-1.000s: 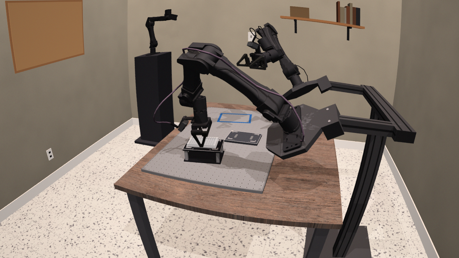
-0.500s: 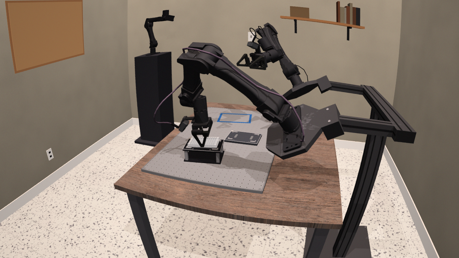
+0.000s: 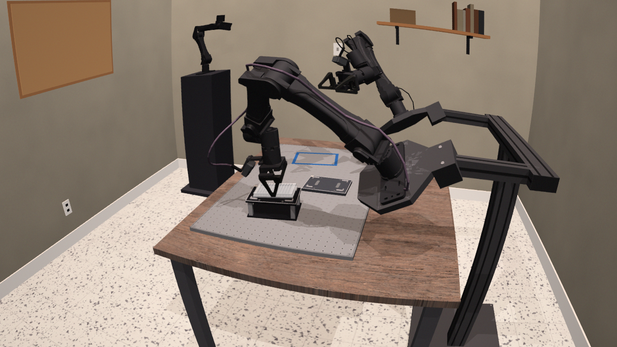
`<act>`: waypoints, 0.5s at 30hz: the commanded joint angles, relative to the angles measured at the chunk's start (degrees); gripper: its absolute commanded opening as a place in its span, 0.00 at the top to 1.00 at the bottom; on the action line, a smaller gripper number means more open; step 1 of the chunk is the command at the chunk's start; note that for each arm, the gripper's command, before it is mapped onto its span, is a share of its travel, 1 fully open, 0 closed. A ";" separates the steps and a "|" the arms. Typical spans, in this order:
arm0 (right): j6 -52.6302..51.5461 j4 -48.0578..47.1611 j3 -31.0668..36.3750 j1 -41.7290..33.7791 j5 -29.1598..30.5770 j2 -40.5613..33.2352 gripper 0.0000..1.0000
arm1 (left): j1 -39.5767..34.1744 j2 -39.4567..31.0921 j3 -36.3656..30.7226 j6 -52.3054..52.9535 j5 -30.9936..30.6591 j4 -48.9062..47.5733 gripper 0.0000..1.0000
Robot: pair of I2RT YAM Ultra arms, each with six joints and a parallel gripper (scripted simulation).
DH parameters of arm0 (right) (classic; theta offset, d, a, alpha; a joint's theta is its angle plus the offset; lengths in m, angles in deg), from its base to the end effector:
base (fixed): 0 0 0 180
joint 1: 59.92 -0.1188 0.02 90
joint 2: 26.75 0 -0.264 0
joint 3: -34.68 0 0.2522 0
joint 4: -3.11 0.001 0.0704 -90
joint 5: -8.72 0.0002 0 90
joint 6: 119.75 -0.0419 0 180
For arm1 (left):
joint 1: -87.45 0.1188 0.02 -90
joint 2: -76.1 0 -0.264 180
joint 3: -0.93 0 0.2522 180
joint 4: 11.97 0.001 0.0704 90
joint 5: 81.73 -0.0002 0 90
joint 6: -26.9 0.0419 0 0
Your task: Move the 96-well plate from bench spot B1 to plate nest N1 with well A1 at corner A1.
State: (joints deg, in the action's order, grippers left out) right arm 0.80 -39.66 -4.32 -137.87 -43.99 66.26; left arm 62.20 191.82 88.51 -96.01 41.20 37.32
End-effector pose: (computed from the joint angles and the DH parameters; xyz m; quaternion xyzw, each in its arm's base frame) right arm 0.0831 0.2724 0.1580 -0.4759 0.5925 0.0154 0.6498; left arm 0.3536 -0.1405 0.1346 -0.0946 0.9490 0.1952 0.2287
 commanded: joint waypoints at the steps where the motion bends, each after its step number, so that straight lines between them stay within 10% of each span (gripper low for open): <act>1: 0.12 -1.06 -0.21 -0.60 -0.23 0.00 0.00 | -1.88 -2.14 1.81 -0.56 -0.42 0.93 0.19; 15: 0.12 -1.06 -0.21 -0.60 -0.23 0.00 0.00 | -1.60 -1.11 -0.65 1.16 1.08 -4.04 0.19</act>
State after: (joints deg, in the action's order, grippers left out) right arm 0.80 -39.66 -4.32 -137.87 -43.99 66.26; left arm 61.82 191.30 88.90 -95.90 41.37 36.12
